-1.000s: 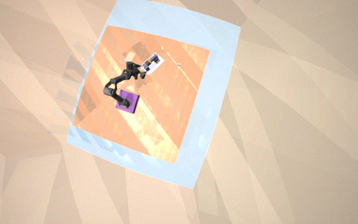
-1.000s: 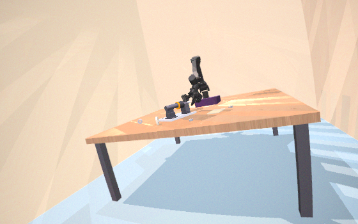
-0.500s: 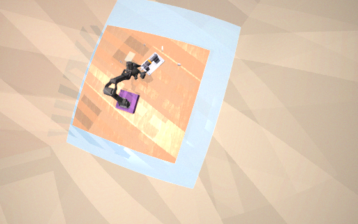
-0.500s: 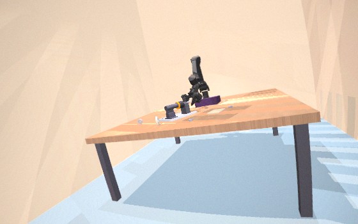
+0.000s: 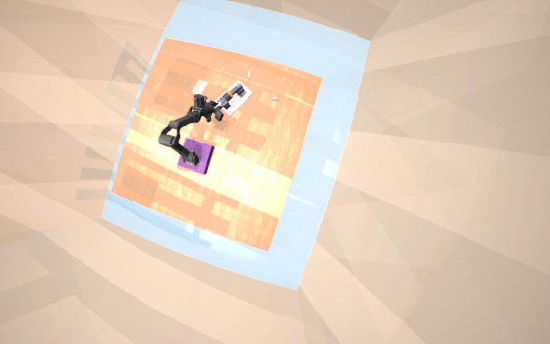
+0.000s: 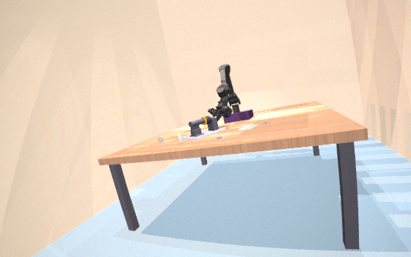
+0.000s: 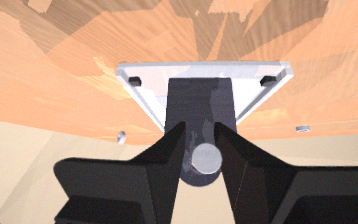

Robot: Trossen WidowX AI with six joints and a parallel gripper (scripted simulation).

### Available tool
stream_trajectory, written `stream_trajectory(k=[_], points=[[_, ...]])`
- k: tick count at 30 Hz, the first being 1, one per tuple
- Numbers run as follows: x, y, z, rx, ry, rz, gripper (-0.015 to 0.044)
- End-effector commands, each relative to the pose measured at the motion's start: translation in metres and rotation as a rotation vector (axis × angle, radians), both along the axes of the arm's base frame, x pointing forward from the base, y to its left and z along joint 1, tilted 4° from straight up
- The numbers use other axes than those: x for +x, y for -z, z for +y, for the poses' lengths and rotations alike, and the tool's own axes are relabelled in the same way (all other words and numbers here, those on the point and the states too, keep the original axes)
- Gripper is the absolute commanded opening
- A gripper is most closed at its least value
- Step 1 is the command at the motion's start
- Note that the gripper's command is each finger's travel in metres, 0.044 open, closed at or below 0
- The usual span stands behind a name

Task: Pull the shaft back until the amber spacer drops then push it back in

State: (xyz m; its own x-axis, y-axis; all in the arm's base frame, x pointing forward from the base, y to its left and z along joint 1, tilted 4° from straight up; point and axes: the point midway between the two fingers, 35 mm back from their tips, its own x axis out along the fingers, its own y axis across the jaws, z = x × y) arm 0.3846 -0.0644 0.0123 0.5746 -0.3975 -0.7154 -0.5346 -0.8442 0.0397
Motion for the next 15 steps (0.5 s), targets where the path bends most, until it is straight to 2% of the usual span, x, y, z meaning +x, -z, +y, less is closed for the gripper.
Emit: stream_trajectory(k=[1, 15], points=[[-0.0001, -0.0001, -0.0002, 0.000, 0.000, 0.000, 0.0013], [-0.0048, 0.0000, 0.0028, 0.001, -0.005, -0.003, 0.0000]])
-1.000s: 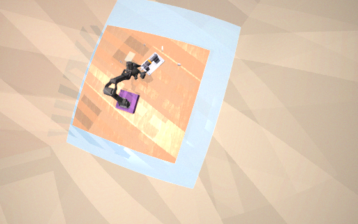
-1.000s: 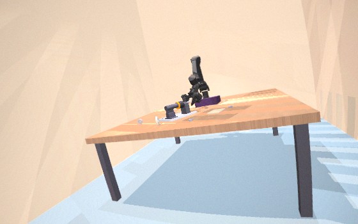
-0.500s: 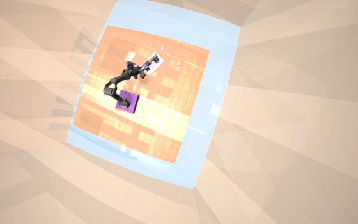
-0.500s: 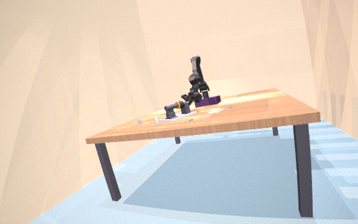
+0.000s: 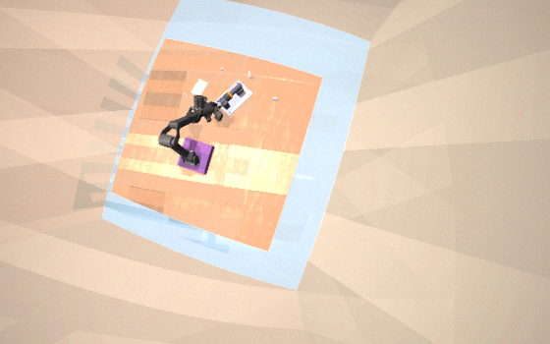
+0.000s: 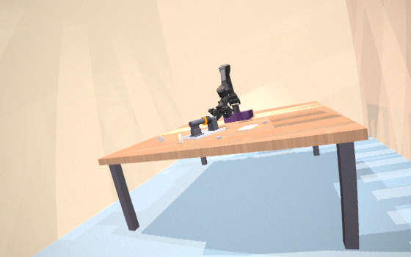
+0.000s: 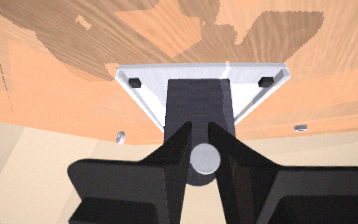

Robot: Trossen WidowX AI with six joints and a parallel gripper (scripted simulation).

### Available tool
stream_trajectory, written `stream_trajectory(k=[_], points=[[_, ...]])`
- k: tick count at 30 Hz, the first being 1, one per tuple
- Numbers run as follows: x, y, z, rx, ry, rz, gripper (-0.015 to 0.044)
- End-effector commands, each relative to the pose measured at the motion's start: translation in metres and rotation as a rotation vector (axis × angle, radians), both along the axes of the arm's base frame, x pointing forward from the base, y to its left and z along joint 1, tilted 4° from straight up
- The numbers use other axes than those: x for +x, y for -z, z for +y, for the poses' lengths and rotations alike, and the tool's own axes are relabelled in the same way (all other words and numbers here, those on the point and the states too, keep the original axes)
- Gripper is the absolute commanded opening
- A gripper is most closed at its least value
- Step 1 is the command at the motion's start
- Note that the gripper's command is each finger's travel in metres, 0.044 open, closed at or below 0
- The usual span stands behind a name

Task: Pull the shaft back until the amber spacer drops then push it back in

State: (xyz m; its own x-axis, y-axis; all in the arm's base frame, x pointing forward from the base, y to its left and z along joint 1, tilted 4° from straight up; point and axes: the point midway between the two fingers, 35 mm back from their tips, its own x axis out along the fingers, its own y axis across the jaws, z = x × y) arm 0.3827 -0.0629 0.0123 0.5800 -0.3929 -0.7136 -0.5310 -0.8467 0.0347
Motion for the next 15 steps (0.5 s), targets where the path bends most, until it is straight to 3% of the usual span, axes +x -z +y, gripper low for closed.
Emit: stream_trajectory(k=[1, 15], points=[[-0.0034, 0.0001, 0.0016, -0.002, 0.000, 0.002, 0.0000], [-0.0103, 0.0001, 0.0059, -0.001, 0.000, 0.003, 0.0000]])
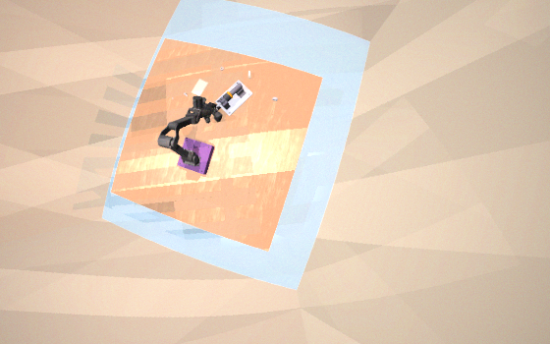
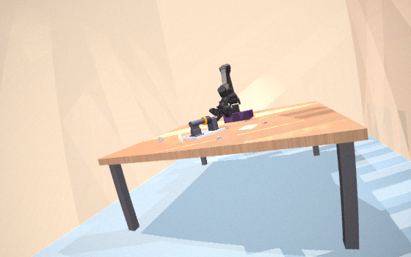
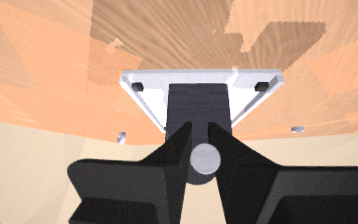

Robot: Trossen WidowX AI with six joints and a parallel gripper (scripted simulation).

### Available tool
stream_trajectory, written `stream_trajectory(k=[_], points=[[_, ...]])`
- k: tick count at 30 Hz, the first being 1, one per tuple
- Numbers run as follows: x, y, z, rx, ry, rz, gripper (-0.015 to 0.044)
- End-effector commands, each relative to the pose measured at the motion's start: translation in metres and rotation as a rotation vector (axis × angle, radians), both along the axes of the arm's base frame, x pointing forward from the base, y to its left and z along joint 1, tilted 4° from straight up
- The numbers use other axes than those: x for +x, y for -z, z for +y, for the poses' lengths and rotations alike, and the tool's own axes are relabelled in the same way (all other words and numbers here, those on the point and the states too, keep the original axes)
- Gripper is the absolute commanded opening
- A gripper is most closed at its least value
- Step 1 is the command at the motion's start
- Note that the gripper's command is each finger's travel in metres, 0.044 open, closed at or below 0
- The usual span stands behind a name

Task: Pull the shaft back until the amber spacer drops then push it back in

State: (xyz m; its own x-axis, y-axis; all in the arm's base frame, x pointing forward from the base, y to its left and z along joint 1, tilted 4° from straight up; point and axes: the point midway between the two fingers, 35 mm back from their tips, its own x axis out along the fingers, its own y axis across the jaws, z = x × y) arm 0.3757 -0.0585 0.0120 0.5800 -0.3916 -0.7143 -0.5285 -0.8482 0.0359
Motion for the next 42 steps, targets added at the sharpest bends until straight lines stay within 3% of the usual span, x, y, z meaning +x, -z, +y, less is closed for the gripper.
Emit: stream_trajectory(k=[1, 42], points=[[-0.0038, -0.0001, 0.0018, -0.001, 0.003, 0.001, 0.0000], [-0.0082, -0.0001, 0.0046, 0.000, 0.003, 0.001, 0.0000]])
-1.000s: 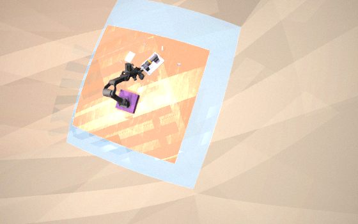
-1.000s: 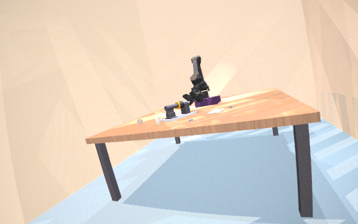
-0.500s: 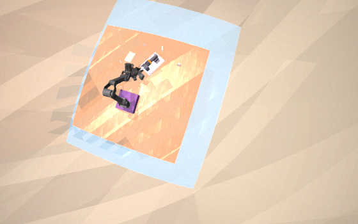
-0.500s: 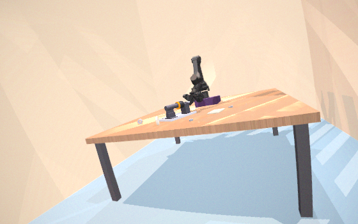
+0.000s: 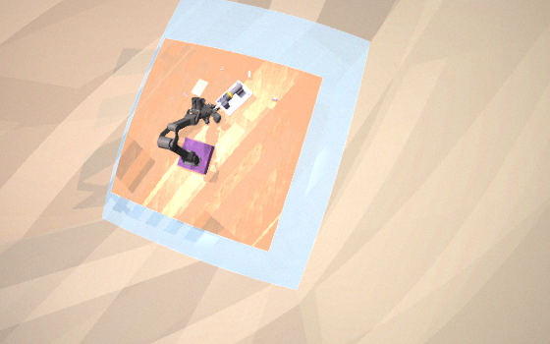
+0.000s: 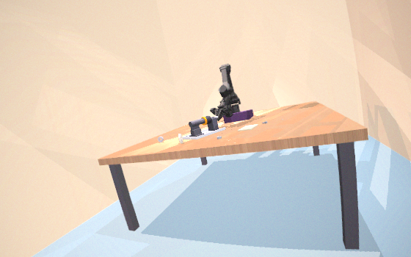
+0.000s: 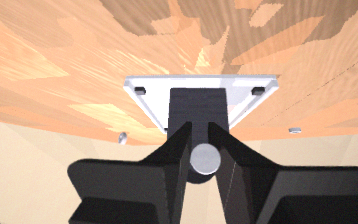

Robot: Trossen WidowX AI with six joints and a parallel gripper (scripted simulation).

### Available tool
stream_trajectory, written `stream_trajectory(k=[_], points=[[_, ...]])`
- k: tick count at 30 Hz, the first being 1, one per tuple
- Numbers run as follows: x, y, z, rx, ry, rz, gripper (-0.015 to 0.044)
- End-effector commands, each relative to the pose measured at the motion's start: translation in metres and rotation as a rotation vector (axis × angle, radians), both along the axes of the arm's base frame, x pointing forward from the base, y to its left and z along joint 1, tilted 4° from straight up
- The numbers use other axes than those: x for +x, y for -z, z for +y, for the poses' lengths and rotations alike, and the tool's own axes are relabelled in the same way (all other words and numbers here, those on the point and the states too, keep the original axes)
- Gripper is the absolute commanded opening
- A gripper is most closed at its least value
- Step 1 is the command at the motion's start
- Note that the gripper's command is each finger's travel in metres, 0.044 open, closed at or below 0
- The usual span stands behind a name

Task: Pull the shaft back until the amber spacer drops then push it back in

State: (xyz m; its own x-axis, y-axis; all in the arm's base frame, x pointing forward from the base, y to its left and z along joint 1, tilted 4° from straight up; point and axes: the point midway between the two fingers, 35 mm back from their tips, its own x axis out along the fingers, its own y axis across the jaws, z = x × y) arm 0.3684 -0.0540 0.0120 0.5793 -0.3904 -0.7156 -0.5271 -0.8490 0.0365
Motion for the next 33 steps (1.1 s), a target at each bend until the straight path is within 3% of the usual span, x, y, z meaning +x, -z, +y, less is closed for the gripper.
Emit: stream_trajectory(k=[1, 33], points=[[-0.0010, -0.0001, 0.0002, -0.001, 0.004, 0.000, 0.0000], [-0.0038, -0.0001, 0.0020, -0.001, 0.004, 0.000, 0.0000]])
